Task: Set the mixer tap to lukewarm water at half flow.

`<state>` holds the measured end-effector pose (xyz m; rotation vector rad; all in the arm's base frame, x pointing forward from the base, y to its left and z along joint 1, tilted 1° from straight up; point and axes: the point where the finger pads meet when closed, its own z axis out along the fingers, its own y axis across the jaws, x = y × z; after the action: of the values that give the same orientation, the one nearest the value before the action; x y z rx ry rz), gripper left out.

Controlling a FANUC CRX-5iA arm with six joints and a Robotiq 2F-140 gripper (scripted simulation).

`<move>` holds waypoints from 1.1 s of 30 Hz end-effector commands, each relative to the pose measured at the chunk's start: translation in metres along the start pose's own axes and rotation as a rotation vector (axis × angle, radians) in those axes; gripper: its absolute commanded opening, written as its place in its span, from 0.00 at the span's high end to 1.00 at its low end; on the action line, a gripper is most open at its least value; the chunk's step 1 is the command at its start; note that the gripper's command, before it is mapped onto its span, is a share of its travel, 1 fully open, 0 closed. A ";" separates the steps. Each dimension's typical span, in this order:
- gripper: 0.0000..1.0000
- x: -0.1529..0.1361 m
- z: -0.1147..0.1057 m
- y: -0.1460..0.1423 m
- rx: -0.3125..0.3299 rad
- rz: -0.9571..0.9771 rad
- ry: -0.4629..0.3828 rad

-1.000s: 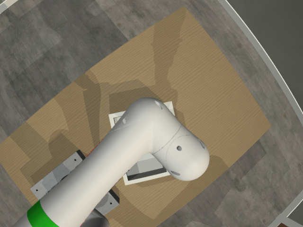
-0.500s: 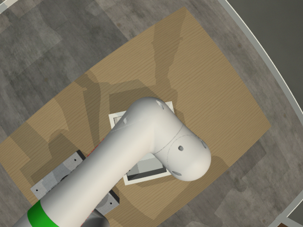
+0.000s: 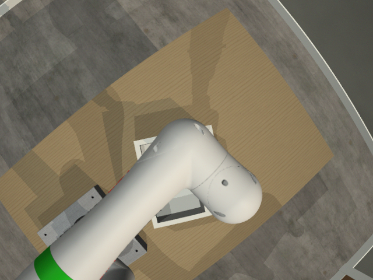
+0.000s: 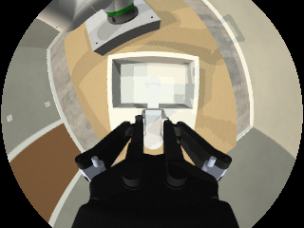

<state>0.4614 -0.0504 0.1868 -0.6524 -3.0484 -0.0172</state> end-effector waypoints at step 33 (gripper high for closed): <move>0.61 0.000 -0.001 0.000 0.000 0.000 -0.002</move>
<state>0.4617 -0.0505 0.1872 -0.6527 -3.0496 -0.0170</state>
